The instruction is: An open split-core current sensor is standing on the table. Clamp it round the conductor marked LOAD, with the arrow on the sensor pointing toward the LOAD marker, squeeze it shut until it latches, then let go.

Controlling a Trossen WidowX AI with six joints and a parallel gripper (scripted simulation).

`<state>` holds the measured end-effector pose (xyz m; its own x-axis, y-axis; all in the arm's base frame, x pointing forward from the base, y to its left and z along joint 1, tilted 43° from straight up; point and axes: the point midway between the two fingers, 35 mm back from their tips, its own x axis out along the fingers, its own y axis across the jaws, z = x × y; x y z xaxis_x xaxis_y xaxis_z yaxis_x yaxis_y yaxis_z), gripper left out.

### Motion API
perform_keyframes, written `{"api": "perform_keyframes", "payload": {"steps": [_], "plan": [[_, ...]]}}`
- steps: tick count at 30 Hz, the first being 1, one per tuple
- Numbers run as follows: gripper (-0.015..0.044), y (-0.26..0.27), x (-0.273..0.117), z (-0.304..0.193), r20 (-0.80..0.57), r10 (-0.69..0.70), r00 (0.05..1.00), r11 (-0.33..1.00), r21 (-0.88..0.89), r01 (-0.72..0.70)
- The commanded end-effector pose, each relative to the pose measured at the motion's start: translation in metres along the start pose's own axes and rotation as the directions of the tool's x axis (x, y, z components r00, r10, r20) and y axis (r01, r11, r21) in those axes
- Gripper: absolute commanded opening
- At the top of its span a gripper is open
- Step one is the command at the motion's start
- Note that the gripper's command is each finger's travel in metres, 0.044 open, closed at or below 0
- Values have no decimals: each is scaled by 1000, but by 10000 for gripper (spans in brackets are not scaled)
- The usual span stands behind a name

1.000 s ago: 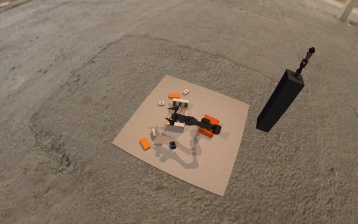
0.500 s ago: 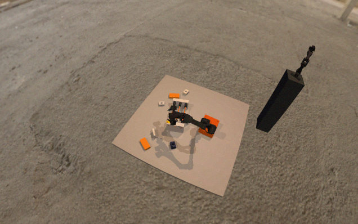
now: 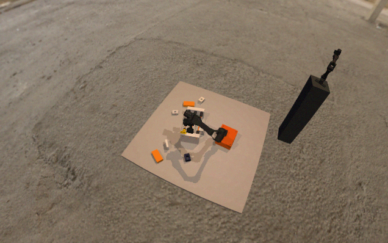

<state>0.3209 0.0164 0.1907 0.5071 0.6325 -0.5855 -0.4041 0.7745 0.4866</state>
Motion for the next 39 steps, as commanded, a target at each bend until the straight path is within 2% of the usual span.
{"api": "perform_keyframes", "payload": {"steps": [1, 21, 22, 25, 26, 34, 39], "plan": [[440, 2, -4, 1, -8, 97, 995, 993, 67, -96], [440, 2, -4, 1, -8, 97, 995, 993, 67, -96], [414, 0, -4, -1, -10, 94, 996, 993, 70, -93], [335, -25, 0, -37, -41, 61, 997, 992, 117, -56], [326, -34, 2, -54, -55, 50, 997, 990, 138, -42], [326, -59, 9, -179, -152, 30, 988, 959, 284, 15], [326, -56, 10, -198, -164, 36, 986, 952, 307, 16]]}}
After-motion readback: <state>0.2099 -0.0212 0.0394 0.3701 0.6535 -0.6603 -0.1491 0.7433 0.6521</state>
